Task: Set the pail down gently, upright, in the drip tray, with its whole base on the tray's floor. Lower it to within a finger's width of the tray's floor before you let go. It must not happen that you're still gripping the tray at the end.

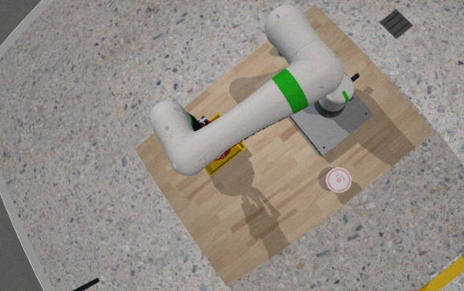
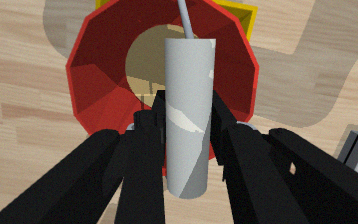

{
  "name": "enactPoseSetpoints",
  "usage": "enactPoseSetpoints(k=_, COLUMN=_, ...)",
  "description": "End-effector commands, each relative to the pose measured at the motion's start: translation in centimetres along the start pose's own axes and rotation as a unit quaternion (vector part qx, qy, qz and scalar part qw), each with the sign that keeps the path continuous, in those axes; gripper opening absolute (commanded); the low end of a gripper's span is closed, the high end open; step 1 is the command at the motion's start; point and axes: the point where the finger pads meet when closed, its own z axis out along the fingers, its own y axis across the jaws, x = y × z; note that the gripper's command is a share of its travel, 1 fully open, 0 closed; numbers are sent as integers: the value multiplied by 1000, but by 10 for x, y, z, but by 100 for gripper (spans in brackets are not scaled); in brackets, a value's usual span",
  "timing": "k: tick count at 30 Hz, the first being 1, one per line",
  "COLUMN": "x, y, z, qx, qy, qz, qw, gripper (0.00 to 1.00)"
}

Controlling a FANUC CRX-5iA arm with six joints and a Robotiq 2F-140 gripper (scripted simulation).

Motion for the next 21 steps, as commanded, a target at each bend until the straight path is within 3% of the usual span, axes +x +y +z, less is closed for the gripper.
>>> enactPoseSetpoints(k=1, x=0, y=0, z=-1, qx=1, qy=1, qz=0, qw=1000, gripper=10)
enactPoseSetpoints(k=17, x=0, y=0, z=-1, qx=1, qy=1, qz=0, qw=1000, gripper=10)
enactPoseSetpoints(k=18, x=0, y=0, z=-1, qx=1, qy=1, qz=0, qw=1000, gripper=100)
enactPoseSetpoints(k=21, x=0, y=0, z=-1, qx=1, qy=1, qz=0, qw=1000, gripper=100)
